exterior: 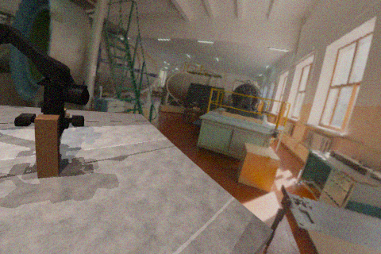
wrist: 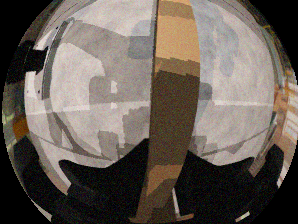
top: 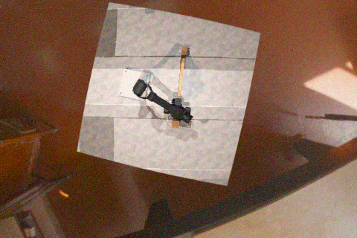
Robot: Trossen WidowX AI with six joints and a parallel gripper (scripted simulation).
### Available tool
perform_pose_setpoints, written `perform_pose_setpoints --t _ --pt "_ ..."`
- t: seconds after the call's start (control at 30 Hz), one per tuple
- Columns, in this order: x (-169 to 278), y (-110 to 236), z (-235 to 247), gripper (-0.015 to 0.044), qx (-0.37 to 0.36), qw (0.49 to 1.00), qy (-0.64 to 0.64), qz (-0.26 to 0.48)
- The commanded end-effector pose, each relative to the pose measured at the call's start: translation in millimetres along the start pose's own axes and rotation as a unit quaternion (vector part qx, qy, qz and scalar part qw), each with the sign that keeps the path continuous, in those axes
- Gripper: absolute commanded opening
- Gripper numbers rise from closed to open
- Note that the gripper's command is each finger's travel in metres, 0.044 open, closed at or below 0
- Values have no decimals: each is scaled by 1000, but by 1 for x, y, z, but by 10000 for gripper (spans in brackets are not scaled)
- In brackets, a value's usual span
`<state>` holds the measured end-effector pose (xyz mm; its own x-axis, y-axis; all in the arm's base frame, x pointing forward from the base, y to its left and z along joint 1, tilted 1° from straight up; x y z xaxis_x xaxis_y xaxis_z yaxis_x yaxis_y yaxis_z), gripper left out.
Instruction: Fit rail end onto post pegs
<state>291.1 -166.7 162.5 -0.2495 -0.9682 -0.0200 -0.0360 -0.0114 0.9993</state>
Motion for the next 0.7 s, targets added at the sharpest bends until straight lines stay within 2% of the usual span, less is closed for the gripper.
perform_pose_setpoints --t 0.0,0.67 --pt "4 3 -1 0 3 1000 -1 4" --pt "0 4 0 0 3 1000 -1 3"
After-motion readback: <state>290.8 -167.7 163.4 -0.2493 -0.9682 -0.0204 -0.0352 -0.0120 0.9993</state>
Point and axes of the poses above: the point midway between the two fingers, 35 mm back from their tips, its own y axis back along the fingers, its own z axis across the jaws, x = y × z, the point moved 9 cm from there along y, back along the fingers, and after that the axes turned 11 degrees about -y, right-handed, at the moved point
